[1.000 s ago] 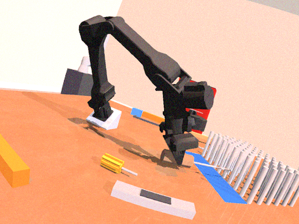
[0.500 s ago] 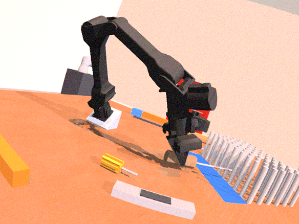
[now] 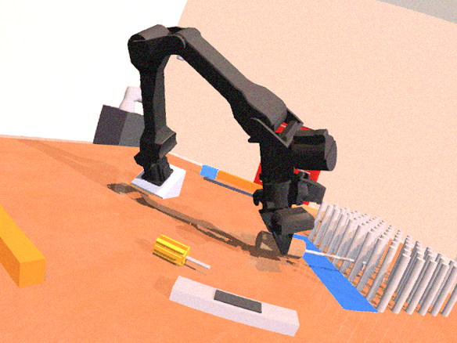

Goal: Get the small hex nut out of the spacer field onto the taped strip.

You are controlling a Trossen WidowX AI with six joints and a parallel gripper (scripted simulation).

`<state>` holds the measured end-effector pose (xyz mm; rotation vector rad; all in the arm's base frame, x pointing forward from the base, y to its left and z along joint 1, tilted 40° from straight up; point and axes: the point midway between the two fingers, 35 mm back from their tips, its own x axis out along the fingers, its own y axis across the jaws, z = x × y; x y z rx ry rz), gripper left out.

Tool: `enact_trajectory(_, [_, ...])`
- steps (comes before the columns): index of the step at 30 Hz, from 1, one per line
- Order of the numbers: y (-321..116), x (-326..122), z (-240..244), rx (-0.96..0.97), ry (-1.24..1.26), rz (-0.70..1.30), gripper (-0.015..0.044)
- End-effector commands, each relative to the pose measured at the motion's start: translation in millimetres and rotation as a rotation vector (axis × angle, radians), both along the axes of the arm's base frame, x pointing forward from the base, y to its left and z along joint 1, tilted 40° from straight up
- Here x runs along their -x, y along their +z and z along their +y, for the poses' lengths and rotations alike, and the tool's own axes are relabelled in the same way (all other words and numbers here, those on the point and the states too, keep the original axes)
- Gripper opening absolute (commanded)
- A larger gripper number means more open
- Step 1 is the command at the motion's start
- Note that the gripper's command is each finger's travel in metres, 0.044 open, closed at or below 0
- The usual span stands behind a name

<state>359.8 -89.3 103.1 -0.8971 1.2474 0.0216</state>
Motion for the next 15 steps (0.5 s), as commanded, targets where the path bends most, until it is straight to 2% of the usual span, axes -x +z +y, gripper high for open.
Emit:
enact_trajectory(1, [2.2, -5.8, 2.0, 0.001, 0.0, -0.013, 0.0])
enact_trajectory(15, [-0.5, -14.1, 5.4, 0.0, 0.0, -0.013, 0.0])
